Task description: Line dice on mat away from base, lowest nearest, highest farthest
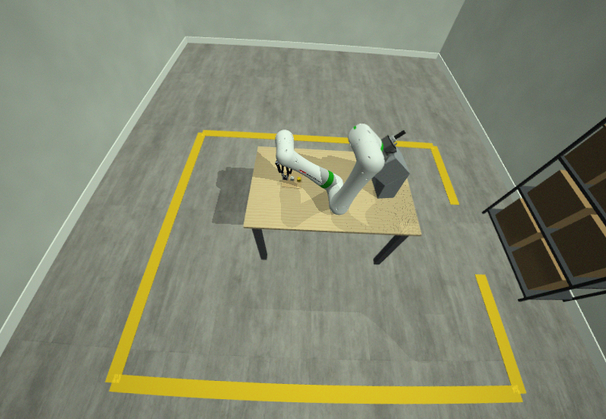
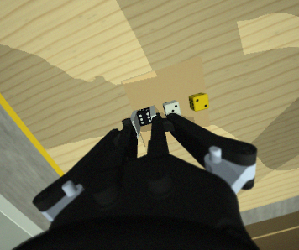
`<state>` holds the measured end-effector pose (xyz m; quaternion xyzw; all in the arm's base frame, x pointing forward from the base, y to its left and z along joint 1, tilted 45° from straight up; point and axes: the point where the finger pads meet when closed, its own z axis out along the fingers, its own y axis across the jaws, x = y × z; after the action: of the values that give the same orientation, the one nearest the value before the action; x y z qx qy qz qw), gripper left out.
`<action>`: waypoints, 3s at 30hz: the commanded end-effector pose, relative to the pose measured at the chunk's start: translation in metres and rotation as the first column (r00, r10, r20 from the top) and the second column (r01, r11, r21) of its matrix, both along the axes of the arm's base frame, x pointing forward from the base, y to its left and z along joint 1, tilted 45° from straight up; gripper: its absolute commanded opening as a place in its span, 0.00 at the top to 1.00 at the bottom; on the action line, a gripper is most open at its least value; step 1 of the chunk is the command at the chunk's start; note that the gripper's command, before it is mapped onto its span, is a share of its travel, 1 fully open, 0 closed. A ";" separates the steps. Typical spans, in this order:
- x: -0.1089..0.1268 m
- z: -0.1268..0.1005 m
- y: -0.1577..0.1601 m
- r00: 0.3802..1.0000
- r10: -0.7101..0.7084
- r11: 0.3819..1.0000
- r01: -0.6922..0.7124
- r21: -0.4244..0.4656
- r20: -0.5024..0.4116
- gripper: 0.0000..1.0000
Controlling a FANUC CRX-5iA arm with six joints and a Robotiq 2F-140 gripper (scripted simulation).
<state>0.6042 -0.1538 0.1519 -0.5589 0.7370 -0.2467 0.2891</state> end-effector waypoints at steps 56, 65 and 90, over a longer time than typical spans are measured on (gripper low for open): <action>-0.001 0.002 0.000 1.000 0.000 1.000 0.000 0.000 0.000 0.75; -0.026 0.026 0.001 1.000 0.000 1.000 0.000 0.000 0.000 0.75; -0.063 0.064 0.004 1.000 0.000 1.000 0.000 0.000 0.000 0.00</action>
<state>0.5410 -0.1501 0.2160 -0.5589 0.7370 -0.2467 0.2891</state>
